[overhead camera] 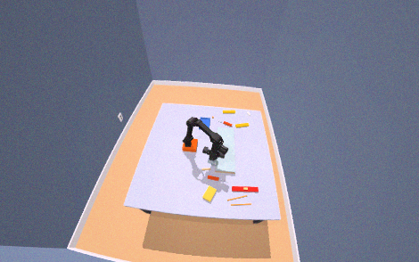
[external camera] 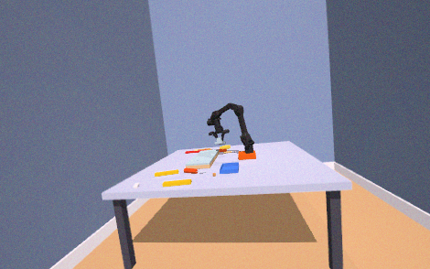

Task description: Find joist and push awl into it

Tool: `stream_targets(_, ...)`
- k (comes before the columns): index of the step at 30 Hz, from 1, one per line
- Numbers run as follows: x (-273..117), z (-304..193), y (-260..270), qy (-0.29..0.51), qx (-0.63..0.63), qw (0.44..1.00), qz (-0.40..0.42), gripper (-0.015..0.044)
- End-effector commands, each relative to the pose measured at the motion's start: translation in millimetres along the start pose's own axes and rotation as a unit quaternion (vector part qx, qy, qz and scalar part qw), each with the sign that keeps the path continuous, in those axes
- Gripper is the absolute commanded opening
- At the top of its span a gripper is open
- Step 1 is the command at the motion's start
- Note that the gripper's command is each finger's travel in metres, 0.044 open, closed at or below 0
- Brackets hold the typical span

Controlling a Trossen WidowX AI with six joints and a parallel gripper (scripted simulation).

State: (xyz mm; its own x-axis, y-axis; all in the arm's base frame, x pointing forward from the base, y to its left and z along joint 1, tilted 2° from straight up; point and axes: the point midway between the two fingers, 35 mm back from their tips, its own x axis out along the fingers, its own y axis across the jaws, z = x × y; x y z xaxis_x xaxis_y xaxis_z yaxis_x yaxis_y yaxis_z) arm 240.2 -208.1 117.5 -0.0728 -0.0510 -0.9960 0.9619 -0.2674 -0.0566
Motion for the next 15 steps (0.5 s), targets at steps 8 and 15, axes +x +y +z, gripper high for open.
stream_targets(8,-7,1,28,0.005,-0.194,0.980,0.046,0.0000)
stream_targets(15,-10,2,44,0.000,-0.313,0.947,0.071,0.0000)
